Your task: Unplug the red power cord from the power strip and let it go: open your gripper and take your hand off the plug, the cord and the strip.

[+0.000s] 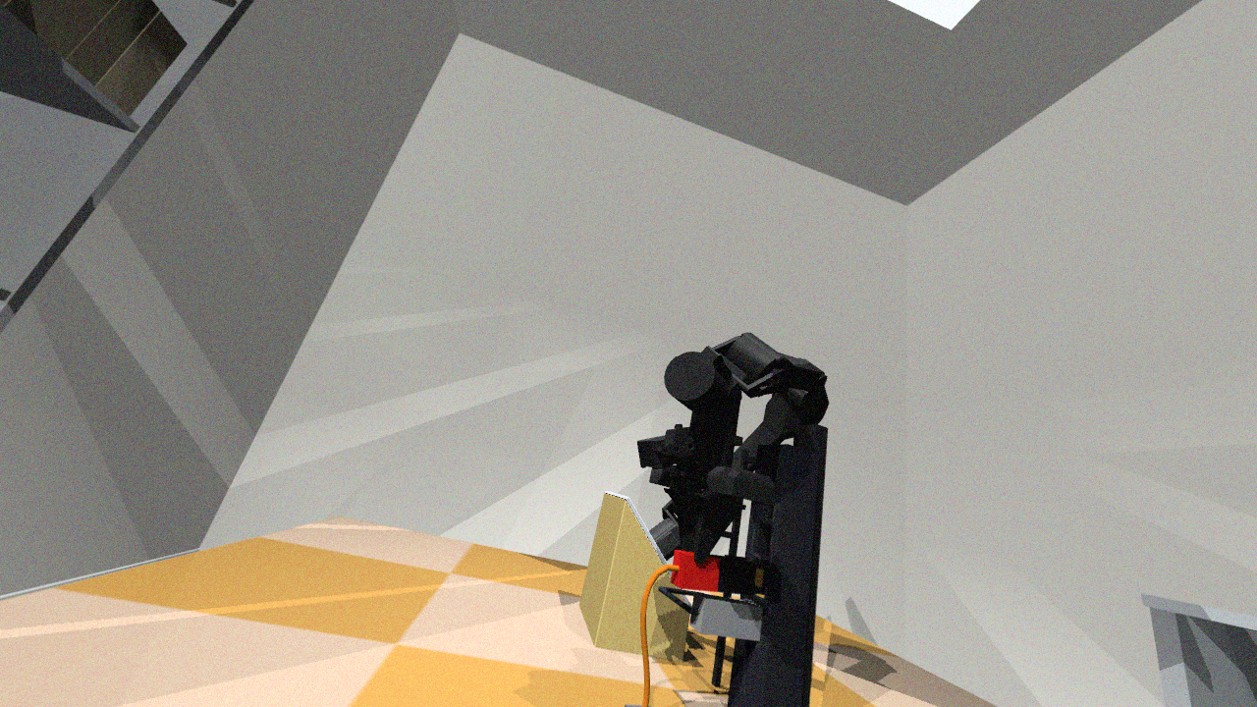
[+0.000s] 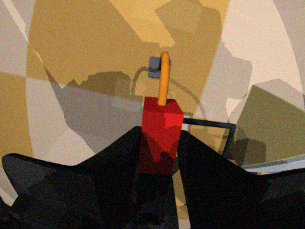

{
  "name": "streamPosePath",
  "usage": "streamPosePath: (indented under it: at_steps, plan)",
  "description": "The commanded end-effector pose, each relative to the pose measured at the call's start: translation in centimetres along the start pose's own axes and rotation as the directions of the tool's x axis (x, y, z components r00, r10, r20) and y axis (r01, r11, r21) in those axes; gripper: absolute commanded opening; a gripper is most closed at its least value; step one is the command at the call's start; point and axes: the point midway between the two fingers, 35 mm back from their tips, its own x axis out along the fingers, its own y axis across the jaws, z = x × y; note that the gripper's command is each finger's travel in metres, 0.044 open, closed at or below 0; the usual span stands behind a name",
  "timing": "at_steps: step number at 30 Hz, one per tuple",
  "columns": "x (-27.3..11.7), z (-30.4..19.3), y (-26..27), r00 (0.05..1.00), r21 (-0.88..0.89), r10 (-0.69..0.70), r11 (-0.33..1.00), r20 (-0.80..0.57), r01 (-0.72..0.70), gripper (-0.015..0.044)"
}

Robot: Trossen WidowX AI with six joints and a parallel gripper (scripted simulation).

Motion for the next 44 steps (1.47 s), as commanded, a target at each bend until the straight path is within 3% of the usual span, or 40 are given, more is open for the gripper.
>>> streamPosePath:
  at_steps: [1,14,18,23,44]
  plan:
    - [-0.1,1.0,0.0,1.000,0.005,-0.004,1.000,0.000,0.004,0.0000]
    - [-0.1,0.3,0.0,1.000,0.007,-0.002,1.000,-0.004,0.002,0.0341]
    - [-0.5,2.2,0.1,1.000,0.007,-0.001,1.000,-0.002,0.001,0.0440]
    - [-1.3,6.3,-0.1,1.000,0.006,-0.001,1.000,-0.001,0.001,0.0440]
    - [-1.3,6.3,-0.1,1.000,0.006,-0.001,1.000,-0.001,0.001,0.0440]
